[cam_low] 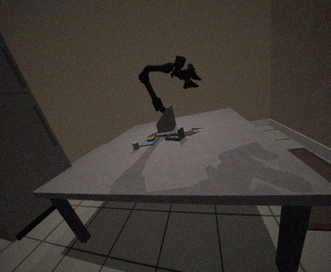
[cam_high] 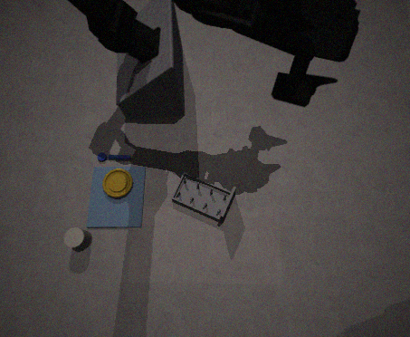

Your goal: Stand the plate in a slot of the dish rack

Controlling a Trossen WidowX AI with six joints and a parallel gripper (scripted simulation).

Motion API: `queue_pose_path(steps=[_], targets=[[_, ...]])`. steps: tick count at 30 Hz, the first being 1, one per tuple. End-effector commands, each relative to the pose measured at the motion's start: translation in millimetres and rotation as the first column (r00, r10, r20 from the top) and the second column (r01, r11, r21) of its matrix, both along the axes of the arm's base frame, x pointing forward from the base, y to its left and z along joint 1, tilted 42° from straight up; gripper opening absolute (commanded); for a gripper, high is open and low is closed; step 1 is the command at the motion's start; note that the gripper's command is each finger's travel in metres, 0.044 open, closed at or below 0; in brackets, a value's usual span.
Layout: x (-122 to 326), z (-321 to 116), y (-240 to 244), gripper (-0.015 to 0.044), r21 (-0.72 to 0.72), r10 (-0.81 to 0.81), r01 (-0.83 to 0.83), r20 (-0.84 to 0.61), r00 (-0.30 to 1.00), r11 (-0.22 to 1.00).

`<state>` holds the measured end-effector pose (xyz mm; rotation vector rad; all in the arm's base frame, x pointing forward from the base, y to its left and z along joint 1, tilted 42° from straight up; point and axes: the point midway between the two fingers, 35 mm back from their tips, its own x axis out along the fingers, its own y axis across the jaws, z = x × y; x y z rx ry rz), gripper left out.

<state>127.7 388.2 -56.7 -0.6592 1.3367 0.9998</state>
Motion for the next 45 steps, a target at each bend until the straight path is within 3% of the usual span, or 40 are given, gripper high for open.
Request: queue_pose_path(steps=[1,12,21,31,40,45], targets=[[34.7,0.9,-23.9,0.04,-0.02,-0.087,0.088,0.05,0.995,0.996],[143.0,21.6,-135.2,0.04,-0.113,-0.319,0.356,0.257,0.912,0.927],[191.3,42.0,-254.4,0.04,-0.209,-0.458,0.572,0.415,0.786,0.793],[192.9,56.0,-362.6,0.04,-0.319,-0.531,0.725,0.514,0.674,0.611],[165.0,76.4,-464.8,0.04,-0.415,-0.554,0.839,0.63,0.544,0.352],[153.6,82.4,-483.3,0.04,-0.43,-0.553,0.85,0.647,0.525,0.305]])
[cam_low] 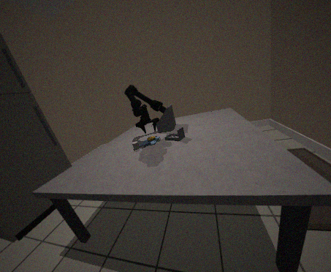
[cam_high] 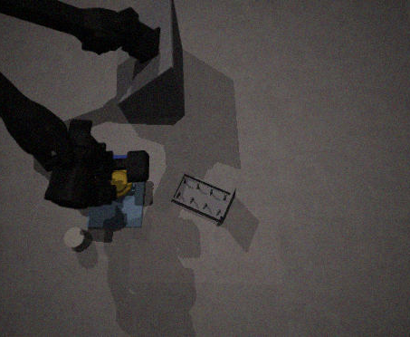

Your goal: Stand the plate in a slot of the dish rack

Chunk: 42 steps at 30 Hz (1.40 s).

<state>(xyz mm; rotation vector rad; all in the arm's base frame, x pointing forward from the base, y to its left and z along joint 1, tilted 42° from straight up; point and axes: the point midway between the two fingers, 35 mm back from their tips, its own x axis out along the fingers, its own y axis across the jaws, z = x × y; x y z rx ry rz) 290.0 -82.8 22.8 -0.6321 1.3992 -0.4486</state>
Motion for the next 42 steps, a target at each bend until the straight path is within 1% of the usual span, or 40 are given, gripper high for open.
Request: queue_pose_path(steps=[1,42], targets=[[-8.7,2.9,-12.3,0.04,-0.031,-0.022,0.022,-0.013,1.0,0.999],[-1.6,-39.2,-51.9,0.04,-0.033,-0.022,0.022,-0.013,1.0,0.999]])
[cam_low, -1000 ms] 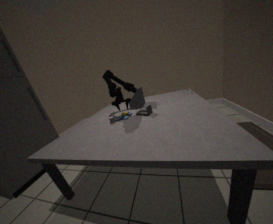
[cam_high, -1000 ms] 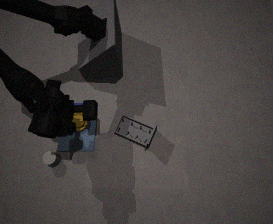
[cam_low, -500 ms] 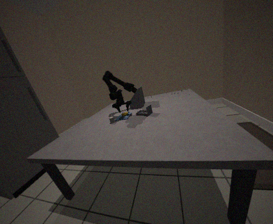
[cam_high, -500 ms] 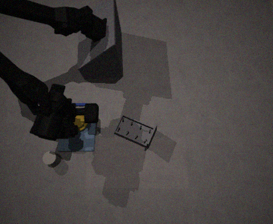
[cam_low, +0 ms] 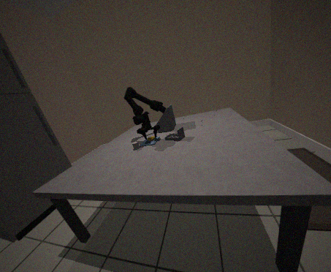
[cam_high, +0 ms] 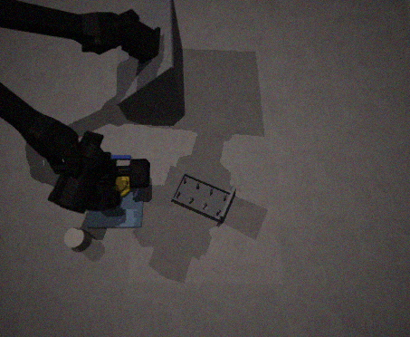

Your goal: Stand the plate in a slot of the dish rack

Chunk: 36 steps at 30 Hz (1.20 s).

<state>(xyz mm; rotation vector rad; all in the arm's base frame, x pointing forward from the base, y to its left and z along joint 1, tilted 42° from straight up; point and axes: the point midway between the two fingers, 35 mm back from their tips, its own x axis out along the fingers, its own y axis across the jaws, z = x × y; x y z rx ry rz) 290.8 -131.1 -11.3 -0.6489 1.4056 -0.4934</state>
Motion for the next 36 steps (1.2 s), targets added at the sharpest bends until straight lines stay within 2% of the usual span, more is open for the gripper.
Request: queue_pose_path(steps=[1,9,20,32,36], targets=[[-2.4,-5.3,-3.8,0.04,0.005,0.001,0.0,-0.009,1.0,1.0],[-2.4,-5.3,-3.8,0.0399,0.005,0.001,0.0,-0.009,1.0,1.0],[-2.4,-5.3,-3.8,0.0325,0.005,0.001,0.0,-0.009,1.0,1.0],[5.5,26.5,33.3,0.001,0.025,0.001,-0.001,-0.009,1.0,1.0],[6.5,41.1,49.3,0.0,0.029,0.001,0.0,-0.01,1.0,1.0]])
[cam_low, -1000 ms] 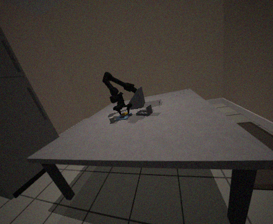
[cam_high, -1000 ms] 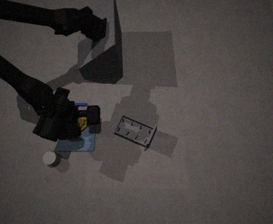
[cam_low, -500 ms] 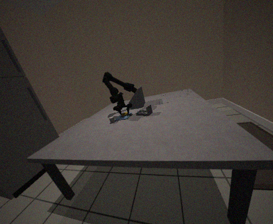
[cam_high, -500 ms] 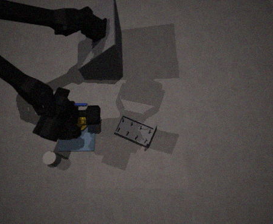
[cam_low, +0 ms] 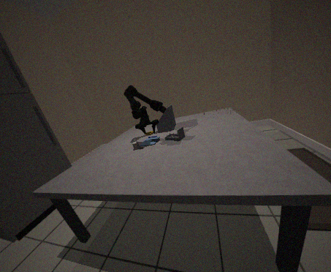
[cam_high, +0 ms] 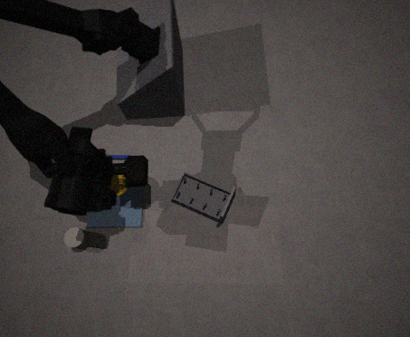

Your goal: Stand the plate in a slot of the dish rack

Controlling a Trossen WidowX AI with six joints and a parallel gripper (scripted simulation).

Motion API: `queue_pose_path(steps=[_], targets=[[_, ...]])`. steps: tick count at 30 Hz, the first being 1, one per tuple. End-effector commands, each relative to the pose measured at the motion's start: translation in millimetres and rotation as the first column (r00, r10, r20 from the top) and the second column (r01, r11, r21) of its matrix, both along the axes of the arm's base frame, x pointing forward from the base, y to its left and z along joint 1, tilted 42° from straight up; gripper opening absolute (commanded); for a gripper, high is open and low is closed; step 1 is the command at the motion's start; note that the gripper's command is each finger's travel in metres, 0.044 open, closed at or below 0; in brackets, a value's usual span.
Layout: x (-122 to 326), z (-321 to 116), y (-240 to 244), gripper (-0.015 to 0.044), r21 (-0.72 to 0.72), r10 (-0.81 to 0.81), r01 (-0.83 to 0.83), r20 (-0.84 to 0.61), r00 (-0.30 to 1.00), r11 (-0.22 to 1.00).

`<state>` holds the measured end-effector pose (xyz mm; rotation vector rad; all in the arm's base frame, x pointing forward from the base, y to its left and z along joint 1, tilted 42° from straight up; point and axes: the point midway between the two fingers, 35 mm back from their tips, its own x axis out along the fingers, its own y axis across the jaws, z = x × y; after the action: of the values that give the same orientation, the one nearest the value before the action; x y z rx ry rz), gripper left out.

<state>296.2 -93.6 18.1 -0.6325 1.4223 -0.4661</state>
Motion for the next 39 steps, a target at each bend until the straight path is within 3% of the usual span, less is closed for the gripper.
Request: queue_pose_path(steps=[1,23,39], targets=[[0.9,15.5,15.8,0.0,0.001,-0.003,0.003,0.004,1.0,1.0],[-8.1,85.3,85.6,0.0,-0.015,0.002,-0.002,0.001,1.0,1.0],[-11.0,70.9,101.2,0.0,0.004,0.372,-0.394,-0.341,0.863,0.919]])
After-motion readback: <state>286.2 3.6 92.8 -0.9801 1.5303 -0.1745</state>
